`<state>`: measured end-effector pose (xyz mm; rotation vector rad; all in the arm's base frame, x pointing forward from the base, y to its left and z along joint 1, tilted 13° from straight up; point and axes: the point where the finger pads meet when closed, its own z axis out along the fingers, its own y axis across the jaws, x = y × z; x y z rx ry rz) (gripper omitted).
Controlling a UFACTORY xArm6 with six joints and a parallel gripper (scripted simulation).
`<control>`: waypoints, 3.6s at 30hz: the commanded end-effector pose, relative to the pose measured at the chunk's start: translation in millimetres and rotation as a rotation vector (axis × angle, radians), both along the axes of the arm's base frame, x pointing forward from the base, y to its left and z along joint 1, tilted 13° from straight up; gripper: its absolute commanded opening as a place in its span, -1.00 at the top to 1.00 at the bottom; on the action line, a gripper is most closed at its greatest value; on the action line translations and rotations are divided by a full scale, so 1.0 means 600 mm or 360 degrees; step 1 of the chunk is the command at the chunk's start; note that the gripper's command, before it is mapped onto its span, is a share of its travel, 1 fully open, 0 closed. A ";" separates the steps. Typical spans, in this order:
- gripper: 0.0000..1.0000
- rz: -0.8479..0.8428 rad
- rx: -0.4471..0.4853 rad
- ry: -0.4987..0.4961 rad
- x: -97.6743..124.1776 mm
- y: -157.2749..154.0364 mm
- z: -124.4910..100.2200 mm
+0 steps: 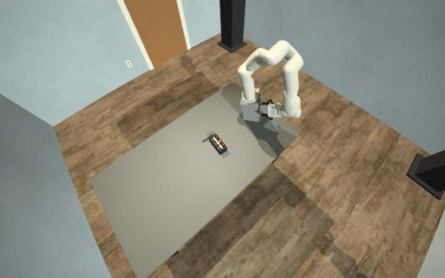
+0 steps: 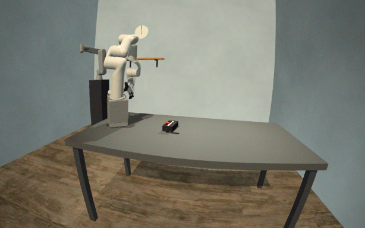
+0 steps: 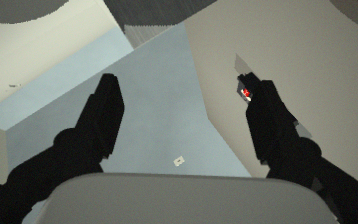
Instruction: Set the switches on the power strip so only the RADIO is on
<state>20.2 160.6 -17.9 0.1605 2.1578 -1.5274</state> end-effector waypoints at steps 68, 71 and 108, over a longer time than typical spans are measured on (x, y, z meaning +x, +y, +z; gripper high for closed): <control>-1.00 0.1663 -0.0991 0.2487 0.624 -0.116 -0.086; -1.00 0.1712 -0.1042 0.2550 0.633 -0.126 -0.088; -1.00 0.1954 -0.1310 0.2852 0.663 -0.180 -0.098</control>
